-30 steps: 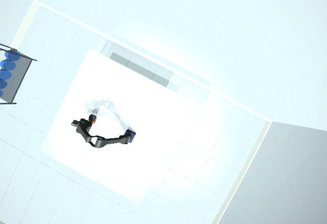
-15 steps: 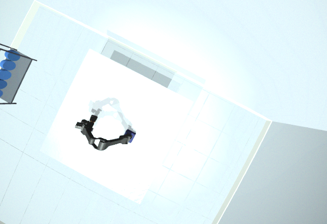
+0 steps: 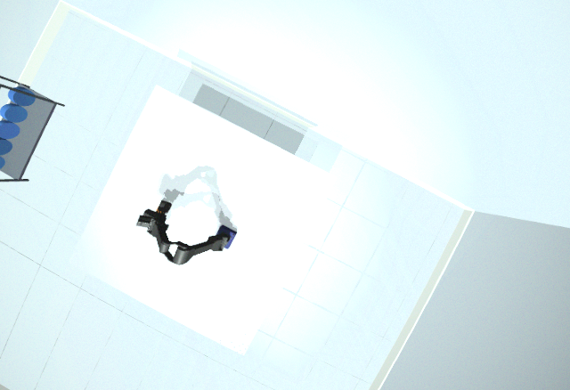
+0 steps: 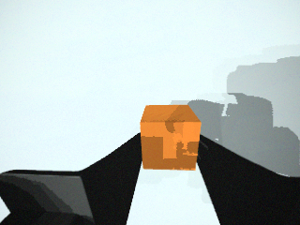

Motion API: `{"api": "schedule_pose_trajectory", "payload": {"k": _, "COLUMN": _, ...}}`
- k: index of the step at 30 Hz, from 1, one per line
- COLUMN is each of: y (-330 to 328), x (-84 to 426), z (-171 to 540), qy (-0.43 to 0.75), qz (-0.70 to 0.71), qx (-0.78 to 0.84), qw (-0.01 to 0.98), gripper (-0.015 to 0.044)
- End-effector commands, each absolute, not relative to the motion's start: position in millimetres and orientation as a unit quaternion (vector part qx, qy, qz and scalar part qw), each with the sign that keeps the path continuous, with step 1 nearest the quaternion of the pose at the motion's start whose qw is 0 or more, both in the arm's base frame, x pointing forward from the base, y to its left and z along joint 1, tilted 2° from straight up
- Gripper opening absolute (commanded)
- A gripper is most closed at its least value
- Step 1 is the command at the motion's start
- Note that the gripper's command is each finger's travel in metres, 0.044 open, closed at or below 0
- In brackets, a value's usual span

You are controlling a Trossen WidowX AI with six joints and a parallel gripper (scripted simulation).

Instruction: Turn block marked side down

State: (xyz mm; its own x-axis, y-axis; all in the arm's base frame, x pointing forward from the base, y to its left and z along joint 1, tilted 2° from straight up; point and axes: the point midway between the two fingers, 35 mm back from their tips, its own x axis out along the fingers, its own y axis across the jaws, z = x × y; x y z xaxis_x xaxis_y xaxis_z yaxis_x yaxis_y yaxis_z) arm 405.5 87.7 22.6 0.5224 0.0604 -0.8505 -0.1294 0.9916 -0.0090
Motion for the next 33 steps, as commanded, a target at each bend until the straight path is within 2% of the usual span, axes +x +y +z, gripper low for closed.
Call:
{"api": "schedule_pose_trajectory", "payload": {"k": 1, "y": 88, "x": 408, "z": 16, "qy": 0.468, "qz": 0.055, "qx": -0.039, "qw": 0.881, "gripper": 0.0000}}
{"api": "schedule_pose_trajectory", "payload": {"k": 33, "y": 85, "x": 400, "z": -5, "qy": 0.261, "qz": 0.060, "qx": -0.024, "qw": 0.963, "gripper": 0.0000}}
